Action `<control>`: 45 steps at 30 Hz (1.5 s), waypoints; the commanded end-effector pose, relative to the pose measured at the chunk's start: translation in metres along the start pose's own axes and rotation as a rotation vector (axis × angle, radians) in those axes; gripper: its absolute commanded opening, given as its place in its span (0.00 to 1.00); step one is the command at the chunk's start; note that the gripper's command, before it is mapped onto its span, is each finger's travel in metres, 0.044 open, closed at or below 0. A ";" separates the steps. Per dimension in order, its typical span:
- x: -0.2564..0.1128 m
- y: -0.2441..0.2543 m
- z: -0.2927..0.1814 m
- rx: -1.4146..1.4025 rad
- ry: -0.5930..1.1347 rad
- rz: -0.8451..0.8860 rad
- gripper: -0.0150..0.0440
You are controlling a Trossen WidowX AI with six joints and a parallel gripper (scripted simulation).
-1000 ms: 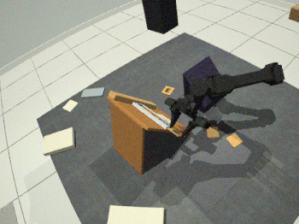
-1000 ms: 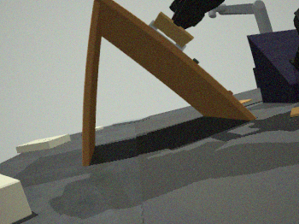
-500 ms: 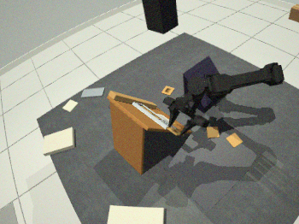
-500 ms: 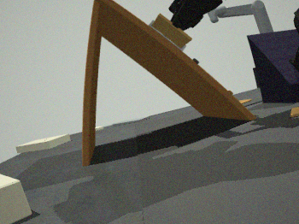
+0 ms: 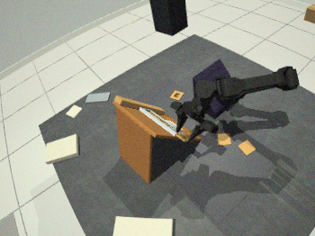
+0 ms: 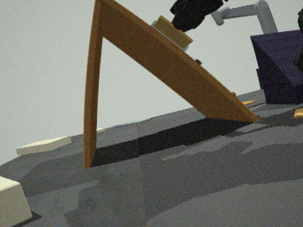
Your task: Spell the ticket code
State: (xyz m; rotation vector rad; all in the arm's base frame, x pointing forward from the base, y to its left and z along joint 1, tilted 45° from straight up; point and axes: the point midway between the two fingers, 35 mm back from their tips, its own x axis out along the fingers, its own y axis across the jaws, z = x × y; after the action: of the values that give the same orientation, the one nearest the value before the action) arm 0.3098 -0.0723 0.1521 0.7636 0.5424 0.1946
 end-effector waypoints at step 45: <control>0.001 -0.026 -0.002 0.004 0.007 0.001 0.25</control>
State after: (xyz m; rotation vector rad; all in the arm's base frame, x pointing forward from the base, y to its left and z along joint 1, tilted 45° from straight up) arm 0.3089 -0.0886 0.1362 0.7625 0.5433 0.1940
